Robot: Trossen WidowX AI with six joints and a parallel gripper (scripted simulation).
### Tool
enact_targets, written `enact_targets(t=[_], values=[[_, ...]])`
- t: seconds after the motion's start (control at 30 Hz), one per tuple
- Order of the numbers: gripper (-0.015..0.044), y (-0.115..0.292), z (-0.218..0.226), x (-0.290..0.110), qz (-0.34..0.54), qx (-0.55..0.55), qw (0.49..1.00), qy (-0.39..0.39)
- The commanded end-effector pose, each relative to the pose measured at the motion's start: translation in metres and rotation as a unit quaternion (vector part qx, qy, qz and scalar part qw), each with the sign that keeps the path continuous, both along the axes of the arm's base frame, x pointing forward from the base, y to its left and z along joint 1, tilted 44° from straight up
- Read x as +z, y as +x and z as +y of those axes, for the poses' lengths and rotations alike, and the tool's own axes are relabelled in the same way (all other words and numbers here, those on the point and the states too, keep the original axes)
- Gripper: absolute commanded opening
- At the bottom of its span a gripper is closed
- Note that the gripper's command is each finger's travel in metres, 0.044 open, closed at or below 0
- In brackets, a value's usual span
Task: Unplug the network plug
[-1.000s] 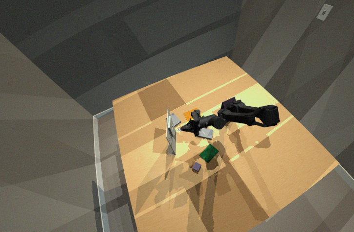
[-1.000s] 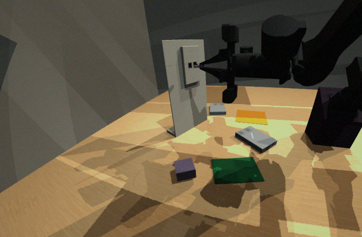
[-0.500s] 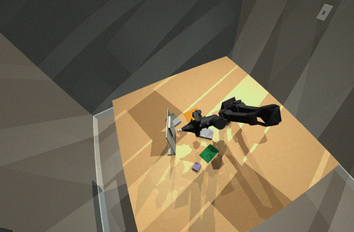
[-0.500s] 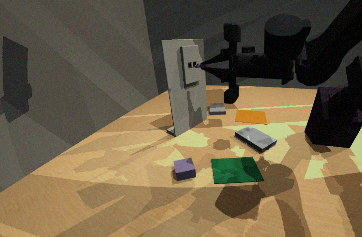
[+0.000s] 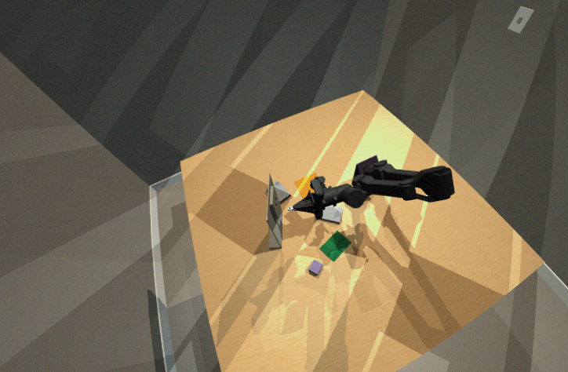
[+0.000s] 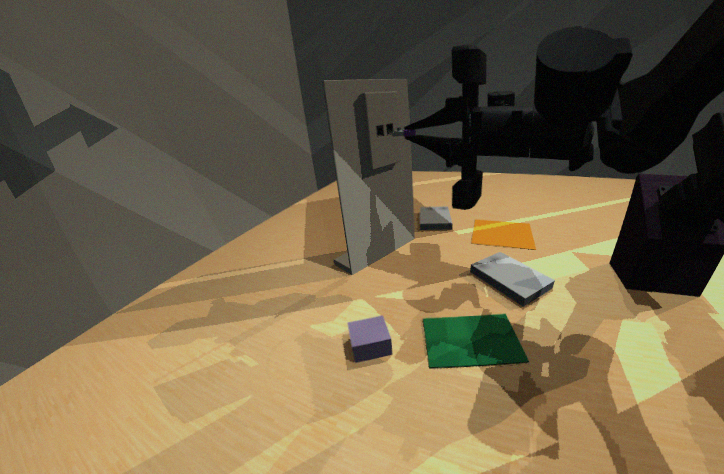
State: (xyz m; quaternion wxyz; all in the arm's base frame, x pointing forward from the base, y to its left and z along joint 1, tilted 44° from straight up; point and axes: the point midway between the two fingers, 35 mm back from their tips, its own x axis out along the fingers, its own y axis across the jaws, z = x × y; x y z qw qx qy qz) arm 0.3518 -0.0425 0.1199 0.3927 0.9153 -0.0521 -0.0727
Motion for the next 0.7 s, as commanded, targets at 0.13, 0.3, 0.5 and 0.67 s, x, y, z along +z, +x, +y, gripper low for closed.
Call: enact_targets(t=[0.13,0.3,0.5,0.67], values=[[0.0000,-0.0039,0.0021,-0.0006,0.003,0.000,1.000,0.002],[0.0000,-0.0054,0.0031,0.0002,0.003,0.000,1.000,0.002],[0.0000,-0.0072,0.0041,0.0011,0.003,0.000,1.000,0.002],[0.0000,-0.0087,0.0050,0.0018,0.003,0.000,1.000,0.002]])
